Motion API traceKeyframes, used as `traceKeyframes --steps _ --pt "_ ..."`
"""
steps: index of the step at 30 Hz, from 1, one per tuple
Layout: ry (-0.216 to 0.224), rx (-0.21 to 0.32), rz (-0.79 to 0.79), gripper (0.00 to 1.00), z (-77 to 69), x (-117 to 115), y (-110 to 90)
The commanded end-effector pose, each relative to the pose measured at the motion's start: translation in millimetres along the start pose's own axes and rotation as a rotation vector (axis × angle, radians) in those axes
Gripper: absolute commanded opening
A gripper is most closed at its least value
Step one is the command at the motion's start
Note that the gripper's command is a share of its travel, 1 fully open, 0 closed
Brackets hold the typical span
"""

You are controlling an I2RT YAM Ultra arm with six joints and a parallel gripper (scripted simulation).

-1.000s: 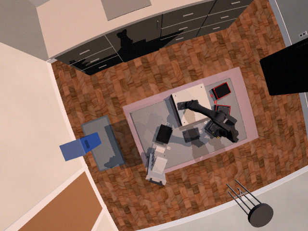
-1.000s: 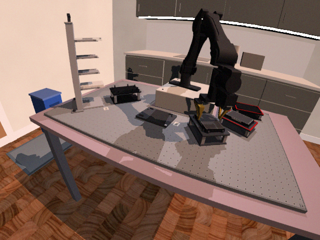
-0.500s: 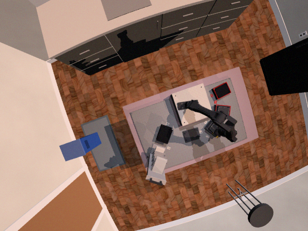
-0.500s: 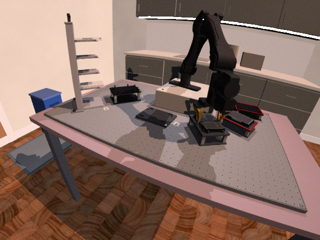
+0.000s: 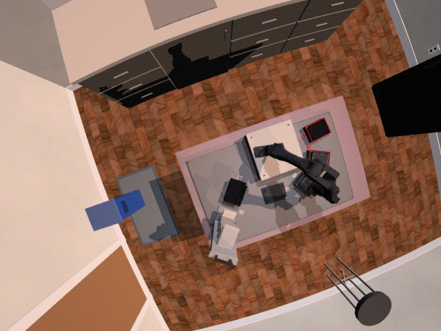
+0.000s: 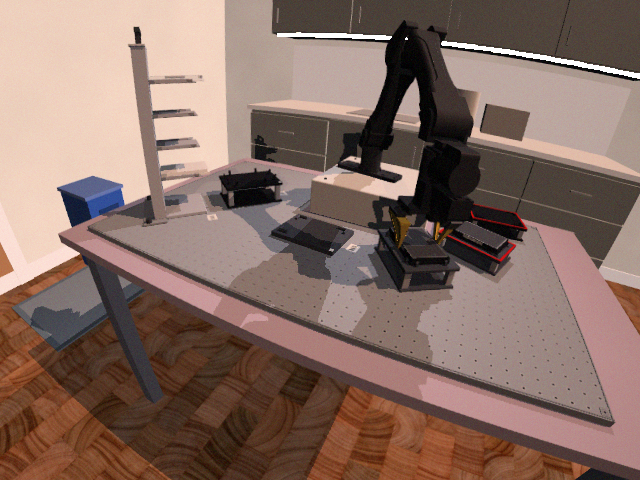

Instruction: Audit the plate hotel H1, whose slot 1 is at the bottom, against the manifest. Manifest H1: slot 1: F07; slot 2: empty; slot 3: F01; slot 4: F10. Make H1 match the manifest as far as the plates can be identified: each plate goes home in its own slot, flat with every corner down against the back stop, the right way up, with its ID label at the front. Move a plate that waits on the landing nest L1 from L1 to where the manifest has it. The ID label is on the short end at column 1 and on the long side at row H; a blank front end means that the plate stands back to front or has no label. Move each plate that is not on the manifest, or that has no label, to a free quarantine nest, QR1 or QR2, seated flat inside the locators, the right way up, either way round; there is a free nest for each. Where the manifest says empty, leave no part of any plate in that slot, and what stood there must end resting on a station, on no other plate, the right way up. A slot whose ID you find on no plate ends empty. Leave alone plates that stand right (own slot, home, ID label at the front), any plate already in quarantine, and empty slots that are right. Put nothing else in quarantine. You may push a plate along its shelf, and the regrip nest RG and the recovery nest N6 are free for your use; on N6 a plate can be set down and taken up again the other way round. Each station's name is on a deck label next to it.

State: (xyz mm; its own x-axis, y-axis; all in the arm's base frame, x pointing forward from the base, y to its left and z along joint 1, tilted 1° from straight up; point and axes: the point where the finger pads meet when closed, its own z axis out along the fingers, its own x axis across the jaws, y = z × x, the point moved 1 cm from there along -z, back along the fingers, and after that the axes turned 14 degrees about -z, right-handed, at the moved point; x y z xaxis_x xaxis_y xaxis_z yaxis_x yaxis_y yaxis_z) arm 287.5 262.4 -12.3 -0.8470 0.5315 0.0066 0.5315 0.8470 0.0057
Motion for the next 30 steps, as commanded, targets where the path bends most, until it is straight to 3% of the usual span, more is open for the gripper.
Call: traceKeyframes --steps 1,12,30 --pt "-0.006 -0.019 0.001 0.86 -3.9 -1 4" --pt "-0.006 -0.019 0.001 0.86 -3.9 -1 4" --pt "-0.006 -0.019 0.001 0.86 -19.9 -1 4"
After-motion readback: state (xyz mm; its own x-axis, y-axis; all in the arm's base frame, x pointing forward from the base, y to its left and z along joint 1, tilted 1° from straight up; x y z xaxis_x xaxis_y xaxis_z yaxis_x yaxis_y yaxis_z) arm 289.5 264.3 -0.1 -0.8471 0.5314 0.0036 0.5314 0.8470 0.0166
